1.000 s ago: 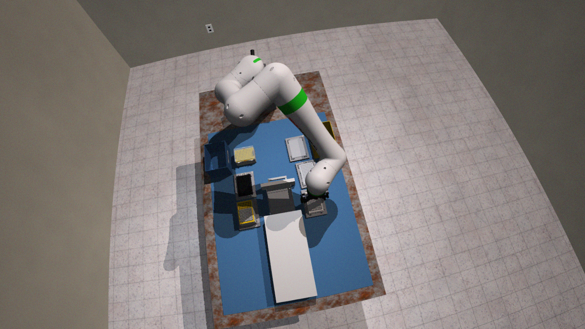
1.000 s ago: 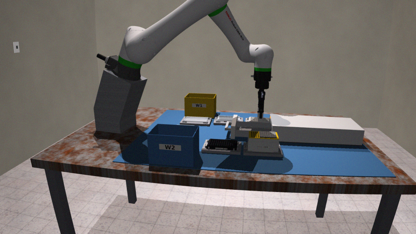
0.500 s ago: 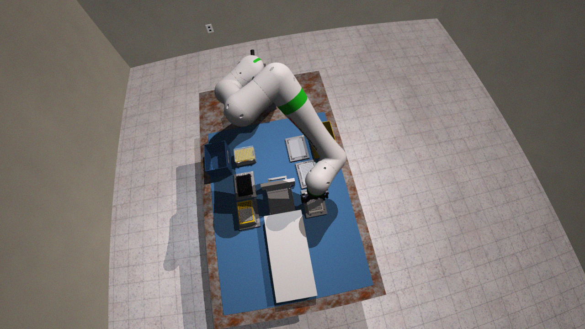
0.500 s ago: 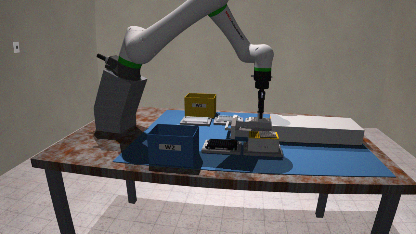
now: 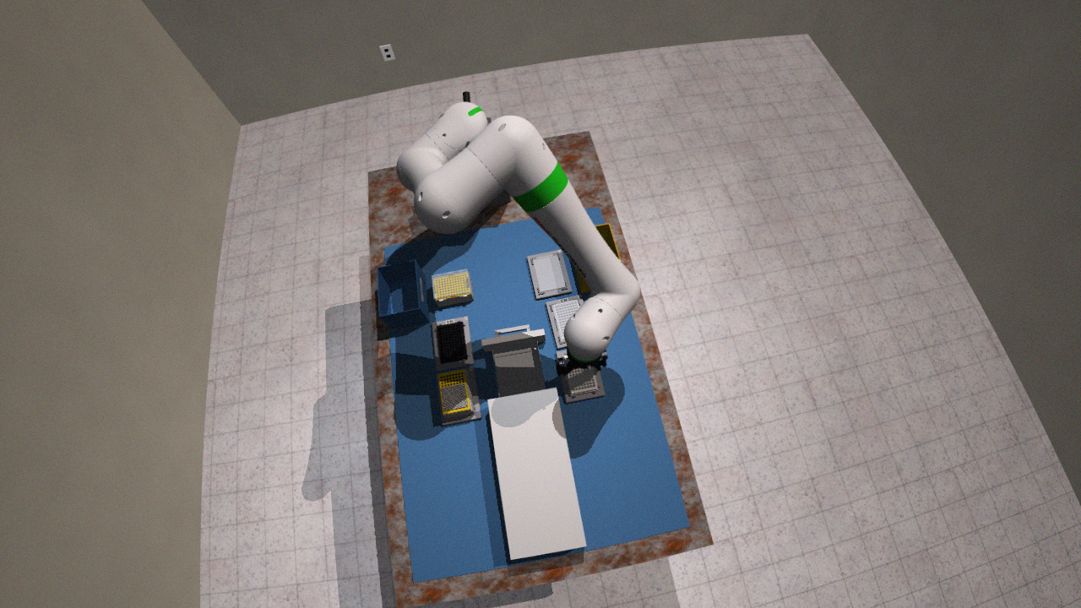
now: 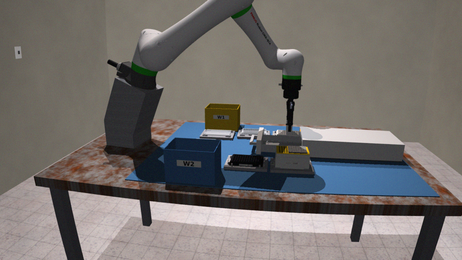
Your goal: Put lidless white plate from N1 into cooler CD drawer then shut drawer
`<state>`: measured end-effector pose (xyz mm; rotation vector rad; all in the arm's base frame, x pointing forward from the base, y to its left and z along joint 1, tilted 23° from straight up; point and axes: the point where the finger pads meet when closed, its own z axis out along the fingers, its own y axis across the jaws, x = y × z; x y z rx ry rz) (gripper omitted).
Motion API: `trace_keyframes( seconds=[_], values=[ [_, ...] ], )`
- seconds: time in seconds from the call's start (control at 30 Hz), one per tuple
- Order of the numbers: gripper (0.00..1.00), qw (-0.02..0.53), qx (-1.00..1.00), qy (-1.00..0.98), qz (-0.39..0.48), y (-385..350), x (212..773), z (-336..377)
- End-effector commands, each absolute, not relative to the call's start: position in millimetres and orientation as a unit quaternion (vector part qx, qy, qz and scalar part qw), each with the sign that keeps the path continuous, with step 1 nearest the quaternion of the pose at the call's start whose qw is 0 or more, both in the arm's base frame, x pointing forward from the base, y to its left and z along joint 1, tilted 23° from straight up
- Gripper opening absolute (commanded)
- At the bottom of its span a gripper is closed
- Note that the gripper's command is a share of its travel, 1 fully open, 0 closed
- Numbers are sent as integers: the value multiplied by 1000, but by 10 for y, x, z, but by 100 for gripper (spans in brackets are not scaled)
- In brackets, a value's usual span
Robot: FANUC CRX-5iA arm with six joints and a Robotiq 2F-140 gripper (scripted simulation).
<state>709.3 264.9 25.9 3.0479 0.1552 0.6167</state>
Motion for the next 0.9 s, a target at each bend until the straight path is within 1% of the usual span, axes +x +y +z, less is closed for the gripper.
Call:
trace_keyframes(
  seconds=[0.0, 0.87],
  values=[
    [0, 14, 979, 50, 198, 2649, 7094, 258],
    [0, 14, 979, 50, 198, 2650, 7082, 286]
  ],
)
